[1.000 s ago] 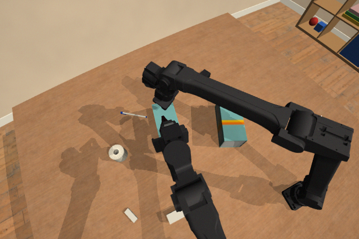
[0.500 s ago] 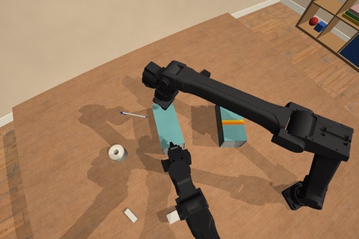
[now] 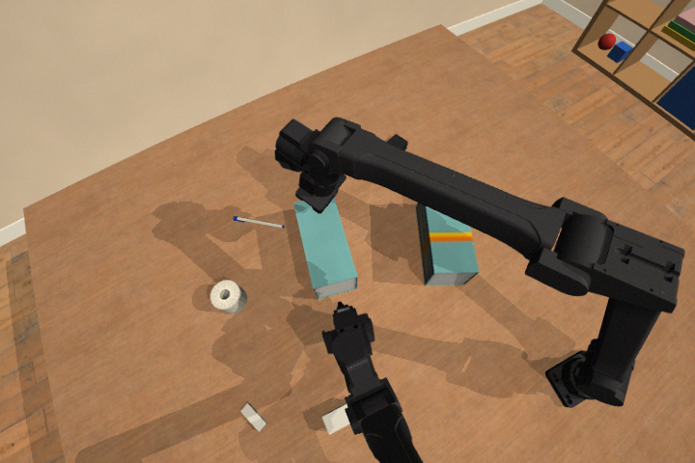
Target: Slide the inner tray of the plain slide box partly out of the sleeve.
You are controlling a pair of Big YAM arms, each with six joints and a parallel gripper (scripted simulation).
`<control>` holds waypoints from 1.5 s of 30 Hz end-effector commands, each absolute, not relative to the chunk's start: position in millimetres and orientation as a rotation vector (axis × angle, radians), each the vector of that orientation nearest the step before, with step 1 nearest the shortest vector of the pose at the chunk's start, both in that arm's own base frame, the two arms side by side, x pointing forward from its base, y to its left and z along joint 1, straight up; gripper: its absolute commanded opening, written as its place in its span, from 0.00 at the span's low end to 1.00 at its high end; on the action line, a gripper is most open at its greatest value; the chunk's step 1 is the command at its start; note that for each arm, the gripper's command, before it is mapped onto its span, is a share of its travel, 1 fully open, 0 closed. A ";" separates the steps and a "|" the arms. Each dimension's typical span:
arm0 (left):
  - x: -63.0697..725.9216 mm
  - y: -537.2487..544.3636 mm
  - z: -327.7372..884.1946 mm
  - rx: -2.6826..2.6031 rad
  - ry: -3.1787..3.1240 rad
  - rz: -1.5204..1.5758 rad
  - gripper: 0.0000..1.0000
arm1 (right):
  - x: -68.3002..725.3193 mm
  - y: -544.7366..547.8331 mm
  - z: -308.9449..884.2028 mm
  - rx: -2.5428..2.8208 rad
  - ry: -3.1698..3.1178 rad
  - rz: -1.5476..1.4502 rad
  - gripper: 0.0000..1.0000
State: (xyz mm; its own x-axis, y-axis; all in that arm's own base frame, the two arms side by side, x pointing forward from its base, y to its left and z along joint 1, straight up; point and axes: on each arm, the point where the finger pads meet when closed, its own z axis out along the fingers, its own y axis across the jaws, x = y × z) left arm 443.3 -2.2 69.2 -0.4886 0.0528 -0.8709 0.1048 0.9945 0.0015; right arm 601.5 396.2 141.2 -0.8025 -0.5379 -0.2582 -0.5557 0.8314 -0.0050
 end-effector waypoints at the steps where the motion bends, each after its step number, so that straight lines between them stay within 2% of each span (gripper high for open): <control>1: 473.1 -9.8 81.7 0.114 2.017 -0.074 0.00 | 615.9 401.2 150.1 -0.836 2.739 0.112 0.00; 45: 480.0 -9.2 69.3 0.117 2.019 -0.067 0.00 | 613.4 402.0 109.5 -0.819 2.769 0.113 0.00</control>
